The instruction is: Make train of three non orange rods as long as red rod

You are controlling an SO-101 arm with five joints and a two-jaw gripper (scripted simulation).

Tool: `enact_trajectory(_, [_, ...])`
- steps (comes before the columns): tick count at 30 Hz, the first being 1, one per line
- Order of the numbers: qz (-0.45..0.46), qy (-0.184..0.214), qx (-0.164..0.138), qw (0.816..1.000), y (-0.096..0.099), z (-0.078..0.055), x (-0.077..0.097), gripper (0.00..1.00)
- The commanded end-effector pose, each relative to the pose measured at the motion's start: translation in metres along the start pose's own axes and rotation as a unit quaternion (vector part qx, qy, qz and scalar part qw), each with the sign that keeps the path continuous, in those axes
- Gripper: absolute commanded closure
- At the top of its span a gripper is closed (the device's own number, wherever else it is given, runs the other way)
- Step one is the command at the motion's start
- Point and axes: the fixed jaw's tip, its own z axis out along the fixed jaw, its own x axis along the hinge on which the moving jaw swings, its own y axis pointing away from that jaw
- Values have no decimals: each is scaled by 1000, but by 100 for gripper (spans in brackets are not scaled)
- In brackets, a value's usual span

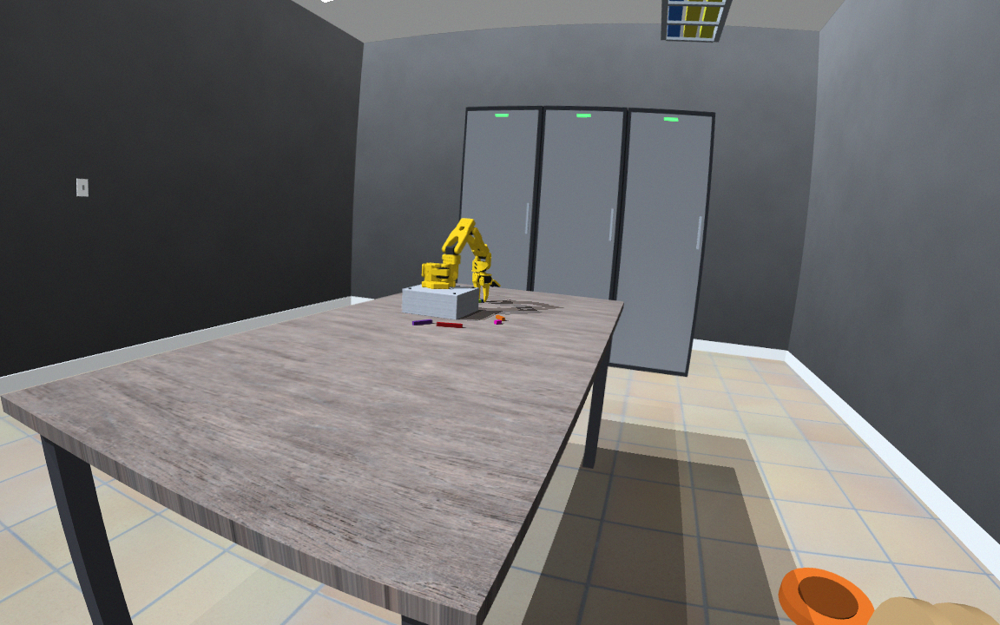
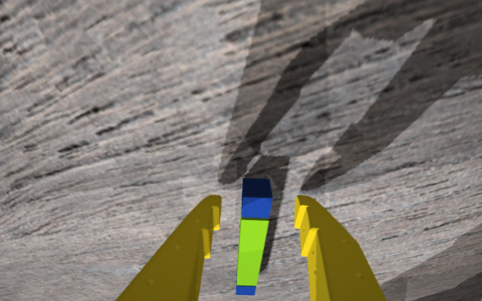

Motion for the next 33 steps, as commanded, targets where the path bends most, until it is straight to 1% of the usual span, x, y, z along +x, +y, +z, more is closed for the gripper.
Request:
enact_trajectory(1, [-2,-8,-3,1000,3,-5,-3,83])
enact_trajectory(18, [-2,-8,-3,1000,3,-6,-3,83])
enact_trajectory(33, [-2,-8,-3,1000,3,-19,-3,83])
